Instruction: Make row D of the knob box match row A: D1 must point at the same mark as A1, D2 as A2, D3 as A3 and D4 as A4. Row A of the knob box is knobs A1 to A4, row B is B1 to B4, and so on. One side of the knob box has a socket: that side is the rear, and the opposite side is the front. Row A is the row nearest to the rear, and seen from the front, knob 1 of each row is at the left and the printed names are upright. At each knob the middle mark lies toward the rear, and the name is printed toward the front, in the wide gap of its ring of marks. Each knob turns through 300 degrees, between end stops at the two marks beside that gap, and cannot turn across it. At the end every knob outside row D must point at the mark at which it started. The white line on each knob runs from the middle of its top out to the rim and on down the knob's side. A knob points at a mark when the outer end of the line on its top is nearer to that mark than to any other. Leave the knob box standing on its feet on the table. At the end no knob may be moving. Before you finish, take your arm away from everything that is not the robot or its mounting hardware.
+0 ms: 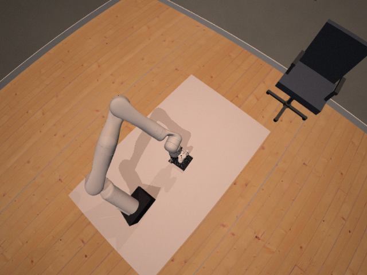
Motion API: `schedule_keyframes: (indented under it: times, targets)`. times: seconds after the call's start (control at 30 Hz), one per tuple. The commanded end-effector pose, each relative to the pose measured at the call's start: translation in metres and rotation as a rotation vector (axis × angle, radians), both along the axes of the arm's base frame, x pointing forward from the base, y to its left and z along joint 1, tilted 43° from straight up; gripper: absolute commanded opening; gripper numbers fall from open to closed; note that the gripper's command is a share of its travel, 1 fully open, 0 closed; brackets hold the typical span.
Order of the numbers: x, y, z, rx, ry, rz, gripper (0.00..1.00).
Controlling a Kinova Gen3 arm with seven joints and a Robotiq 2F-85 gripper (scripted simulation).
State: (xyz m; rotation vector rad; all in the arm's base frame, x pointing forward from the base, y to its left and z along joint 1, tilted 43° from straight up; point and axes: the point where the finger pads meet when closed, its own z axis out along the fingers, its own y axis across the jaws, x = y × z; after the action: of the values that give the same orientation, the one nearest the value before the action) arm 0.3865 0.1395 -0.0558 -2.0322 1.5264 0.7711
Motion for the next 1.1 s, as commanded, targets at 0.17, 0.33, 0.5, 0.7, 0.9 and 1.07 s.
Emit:
schedule_keyframes:
  times: [0.17, 0.33, 0.5, 0.7, 0.9, 1.07]
  targets:
    - [0.0006, -0.0006, 0.0003, -0.002, 0.007, -0.010, 0.08]
    - [0.0006, -0.0006, 0.0003, -0.005, 0.020, -0.024, 0.08]
    - [0.0006, -0.0006, 0.0003, -0.009, 0.038, -0.044, 0.08]
    - [0.0006, -0.0006, 0.0003, -0.014, 0.057, -0.064, 0.08]
    - [0.0006, -0.0006, 0.0003, -0.022, 0.093, -0.103, 0.08]
    - [0.0006, -0.0006, 0.0003, -0.030, 0.130, -0.143, 0.08]
